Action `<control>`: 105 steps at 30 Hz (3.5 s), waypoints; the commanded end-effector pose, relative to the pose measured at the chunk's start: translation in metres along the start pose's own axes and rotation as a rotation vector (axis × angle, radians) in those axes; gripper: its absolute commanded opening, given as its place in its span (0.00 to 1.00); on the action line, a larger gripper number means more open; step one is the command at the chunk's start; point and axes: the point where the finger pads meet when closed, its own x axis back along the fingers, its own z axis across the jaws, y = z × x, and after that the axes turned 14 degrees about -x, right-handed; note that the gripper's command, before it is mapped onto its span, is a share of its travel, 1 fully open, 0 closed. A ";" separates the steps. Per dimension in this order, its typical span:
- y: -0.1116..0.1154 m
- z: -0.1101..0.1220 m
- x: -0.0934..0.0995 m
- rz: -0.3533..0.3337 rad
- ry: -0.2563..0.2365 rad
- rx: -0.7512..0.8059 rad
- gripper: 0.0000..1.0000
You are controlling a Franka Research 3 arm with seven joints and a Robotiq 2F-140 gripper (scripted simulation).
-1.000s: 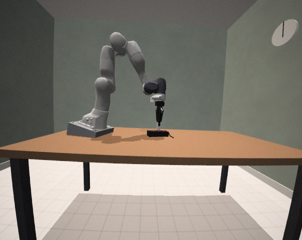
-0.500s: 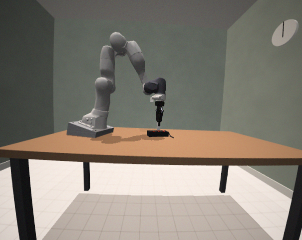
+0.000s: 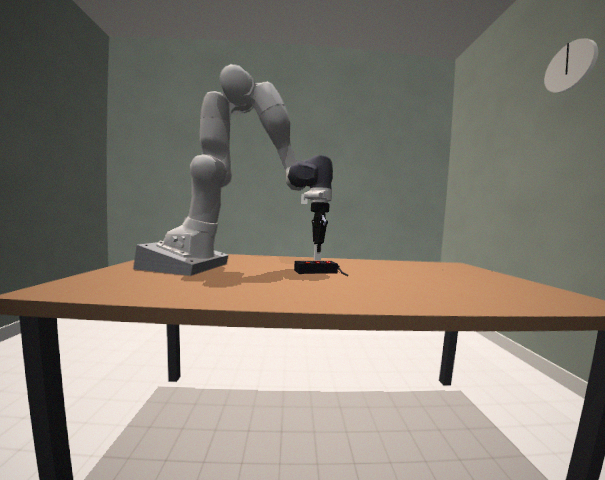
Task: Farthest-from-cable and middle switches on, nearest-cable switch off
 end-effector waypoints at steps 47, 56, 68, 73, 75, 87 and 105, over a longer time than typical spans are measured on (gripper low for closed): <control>0.000 0.000 -0.009 -0.002 -0.001 -0.002 0.00; 0.000 0.000 0.012 -0.002 -0.001 -0.002 0.00; 0.000 0.000 0.030 -0.002 -0.001 -0.002 0.00; 0.000 0.000 0.030 -0.002 -0.001 -0.002 0.00; 0.000 0.000 0.030 -0.002 -0.001 -0.002 0.00; 0.000 0.000 0.030 -0.002 -0.001 -0.002 1.00; 0.000 0.000 0.078 -0.002 -0.001 -0.002 1.00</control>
